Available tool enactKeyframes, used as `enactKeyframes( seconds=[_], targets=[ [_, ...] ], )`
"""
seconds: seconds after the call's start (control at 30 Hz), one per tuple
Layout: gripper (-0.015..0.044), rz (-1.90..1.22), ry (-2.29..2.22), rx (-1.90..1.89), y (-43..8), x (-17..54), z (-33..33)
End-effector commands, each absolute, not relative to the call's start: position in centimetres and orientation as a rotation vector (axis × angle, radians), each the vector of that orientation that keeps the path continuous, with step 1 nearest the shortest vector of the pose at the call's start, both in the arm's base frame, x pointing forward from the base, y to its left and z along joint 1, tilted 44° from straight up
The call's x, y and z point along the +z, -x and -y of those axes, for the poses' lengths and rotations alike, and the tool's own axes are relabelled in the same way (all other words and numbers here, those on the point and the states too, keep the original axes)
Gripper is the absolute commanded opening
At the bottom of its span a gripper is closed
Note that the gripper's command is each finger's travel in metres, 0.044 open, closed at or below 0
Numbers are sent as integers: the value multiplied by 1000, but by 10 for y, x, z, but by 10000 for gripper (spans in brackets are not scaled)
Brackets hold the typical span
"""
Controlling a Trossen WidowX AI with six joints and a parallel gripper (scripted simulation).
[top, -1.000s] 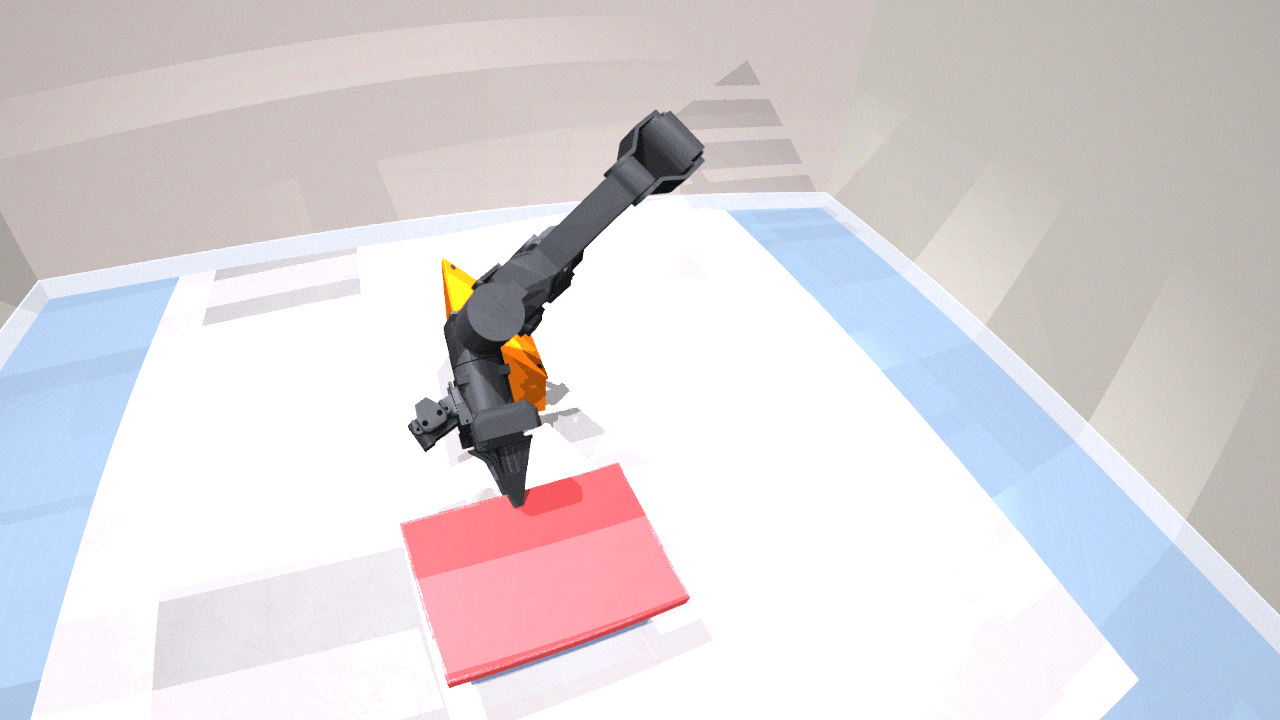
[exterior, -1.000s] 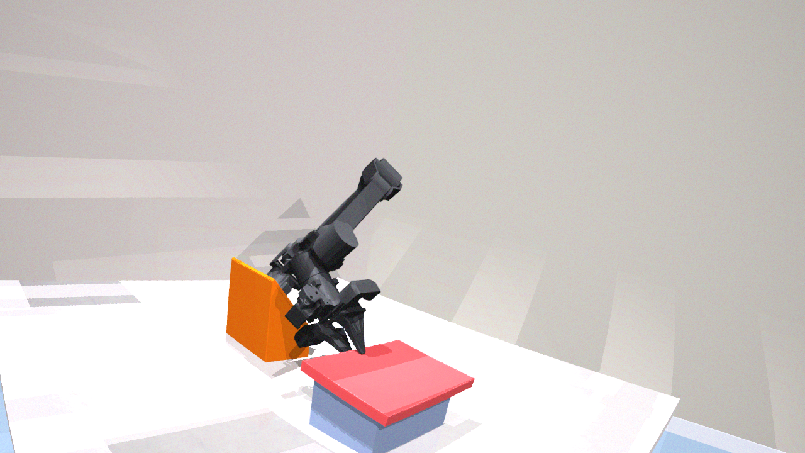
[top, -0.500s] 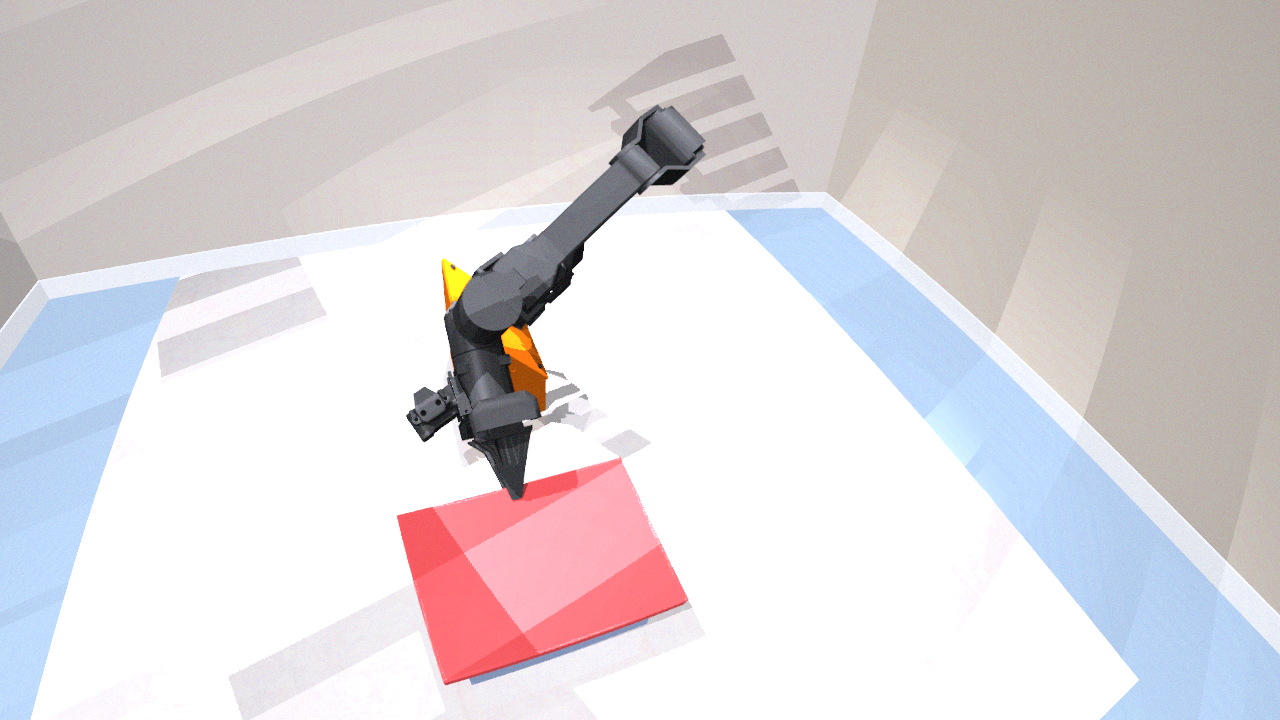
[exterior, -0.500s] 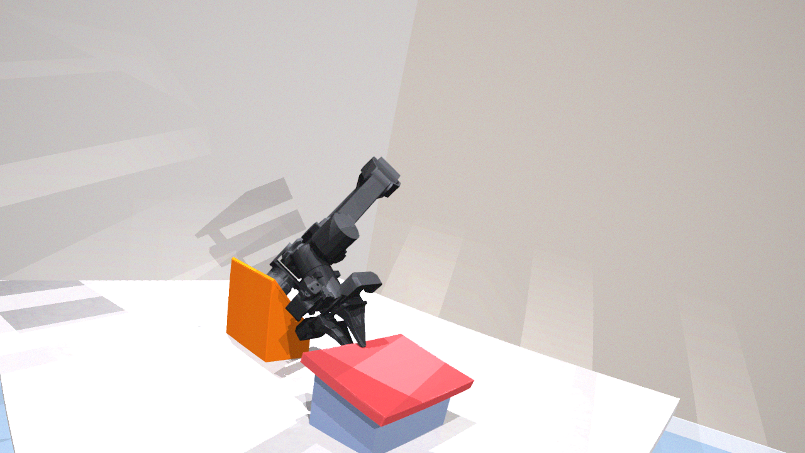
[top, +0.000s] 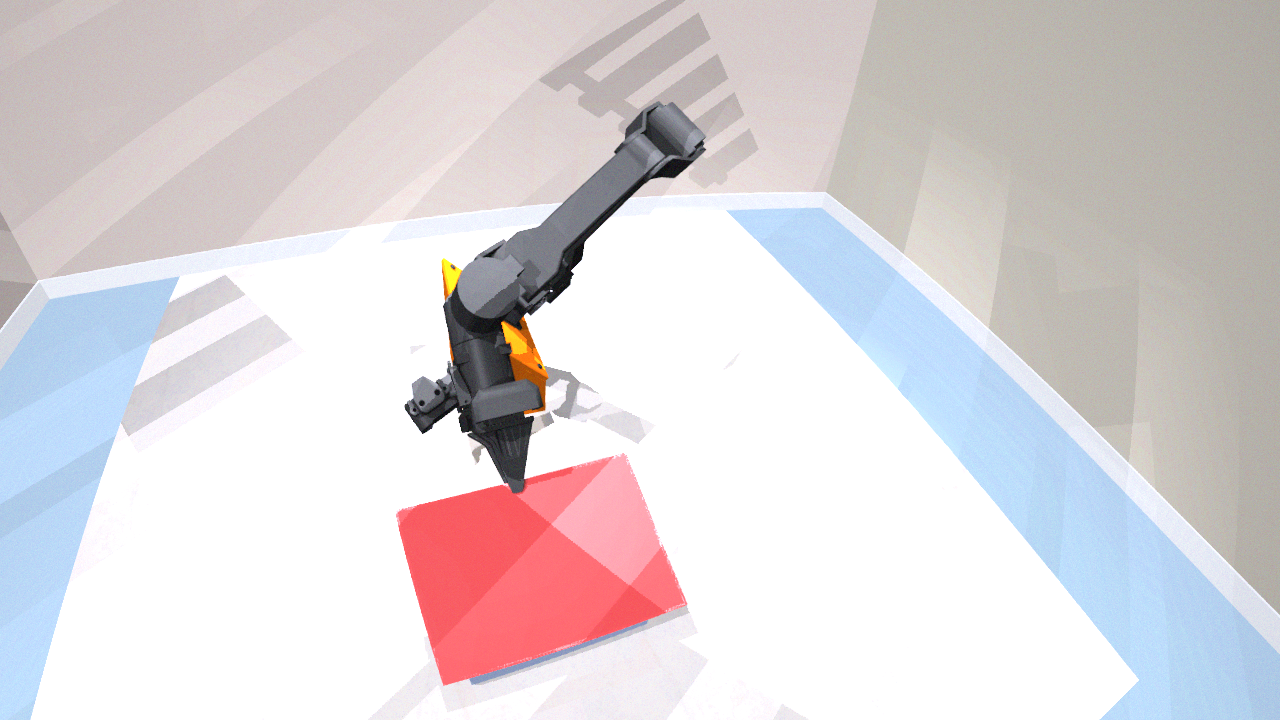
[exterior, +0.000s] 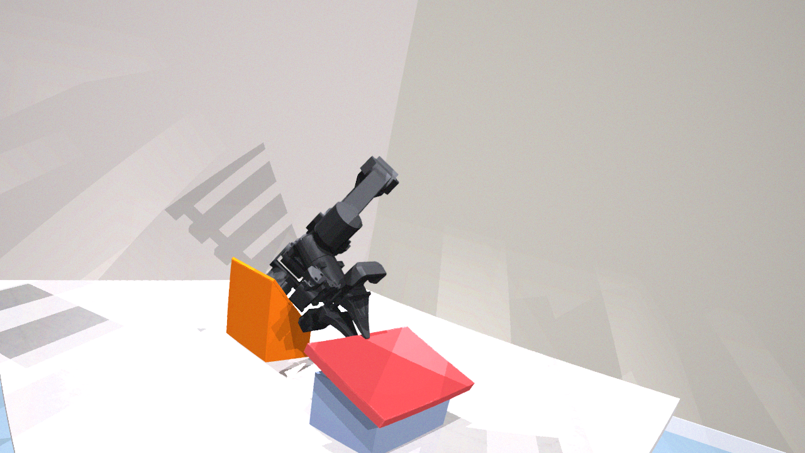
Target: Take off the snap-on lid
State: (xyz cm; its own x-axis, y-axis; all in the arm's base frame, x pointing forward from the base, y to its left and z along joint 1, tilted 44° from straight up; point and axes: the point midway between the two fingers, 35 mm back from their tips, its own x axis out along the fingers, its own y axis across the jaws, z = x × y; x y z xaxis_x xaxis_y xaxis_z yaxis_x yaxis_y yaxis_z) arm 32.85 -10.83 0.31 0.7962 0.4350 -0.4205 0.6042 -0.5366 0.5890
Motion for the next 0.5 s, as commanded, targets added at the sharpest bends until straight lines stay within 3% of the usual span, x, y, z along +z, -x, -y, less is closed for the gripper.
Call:
enactKeyframes(
  seconds=[0.0, 0.47],
  targets=[
    [0, -758, -2217, -277, -332, 9, 114],
    [0, -758, -2217, -277, -340, 23, 126]
  ],
)
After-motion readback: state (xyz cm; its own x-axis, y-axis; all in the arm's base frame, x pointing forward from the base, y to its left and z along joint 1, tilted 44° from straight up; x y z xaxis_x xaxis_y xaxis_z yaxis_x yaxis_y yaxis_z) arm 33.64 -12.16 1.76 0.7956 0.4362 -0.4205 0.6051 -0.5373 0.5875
